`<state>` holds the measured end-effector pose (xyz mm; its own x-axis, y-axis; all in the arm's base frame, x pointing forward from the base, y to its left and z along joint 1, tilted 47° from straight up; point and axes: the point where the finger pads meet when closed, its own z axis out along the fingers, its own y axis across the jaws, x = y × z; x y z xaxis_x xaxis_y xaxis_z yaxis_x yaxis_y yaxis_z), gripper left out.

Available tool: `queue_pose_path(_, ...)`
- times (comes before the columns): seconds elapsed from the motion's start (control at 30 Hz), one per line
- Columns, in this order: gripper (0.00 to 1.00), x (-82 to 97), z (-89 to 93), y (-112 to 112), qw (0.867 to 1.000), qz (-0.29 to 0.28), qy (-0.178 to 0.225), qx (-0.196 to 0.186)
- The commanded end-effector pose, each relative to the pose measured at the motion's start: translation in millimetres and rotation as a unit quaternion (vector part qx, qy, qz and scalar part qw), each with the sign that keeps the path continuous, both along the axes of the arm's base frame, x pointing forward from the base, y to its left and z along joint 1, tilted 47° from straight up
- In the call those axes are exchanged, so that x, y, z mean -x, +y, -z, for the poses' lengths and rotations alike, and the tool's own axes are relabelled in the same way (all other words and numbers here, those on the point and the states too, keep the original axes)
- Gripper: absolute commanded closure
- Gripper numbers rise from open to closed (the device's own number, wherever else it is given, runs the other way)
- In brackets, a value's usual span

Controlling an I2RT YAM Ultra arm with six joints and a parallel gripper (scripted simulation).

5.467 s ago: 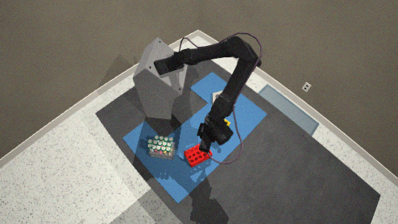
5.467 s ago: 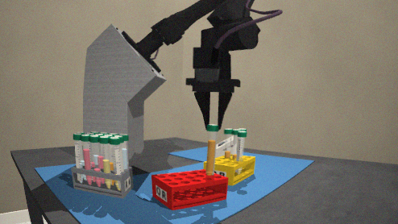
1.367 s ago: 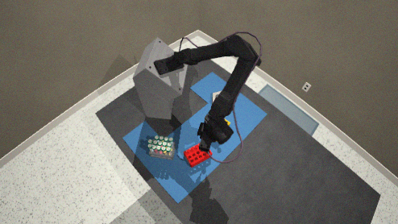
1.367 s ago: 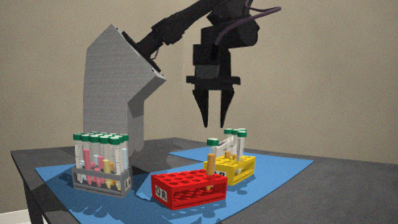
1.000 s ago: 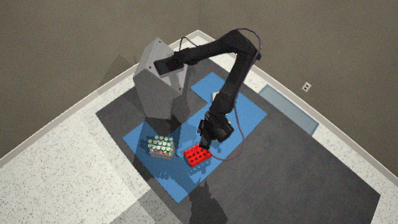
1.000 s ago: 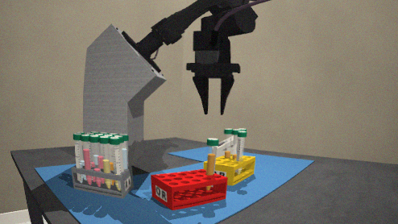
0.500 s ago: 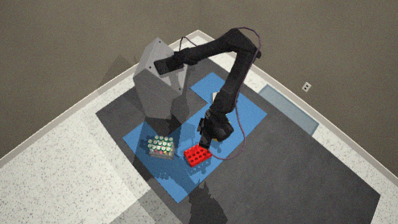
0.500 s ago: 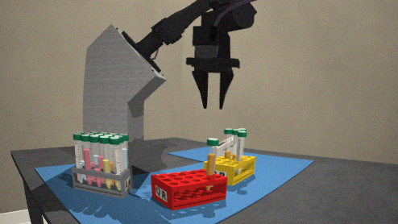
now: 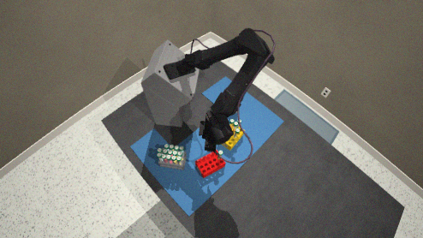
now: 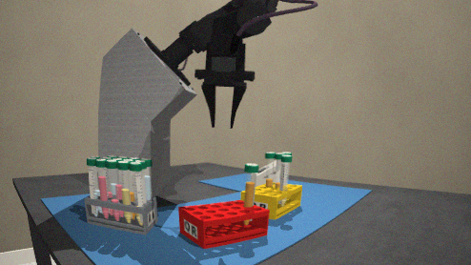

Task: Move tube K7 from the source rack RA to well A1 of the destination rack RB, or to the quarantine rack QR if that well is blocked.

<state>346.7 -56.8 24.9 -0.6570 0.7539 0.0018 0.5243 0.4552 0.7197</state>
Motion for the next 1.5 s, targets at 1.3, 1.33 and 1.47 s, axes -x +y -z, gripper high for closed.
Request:
queue_pose_path(1.3, 0.70, 53.0, 82.5, -71.9, 0.933, -0.236, -0.185, 0.201)
queue_pose_path(1.33, 0.70, 55.1, 86.3, -75.1, 0.933, -0.236, -0.185, 0.201)
queue_pose_path(1.47, 0.70, 59.1, 93.4, -81.0, 0.933, -0.236, -0.185, 0.201)
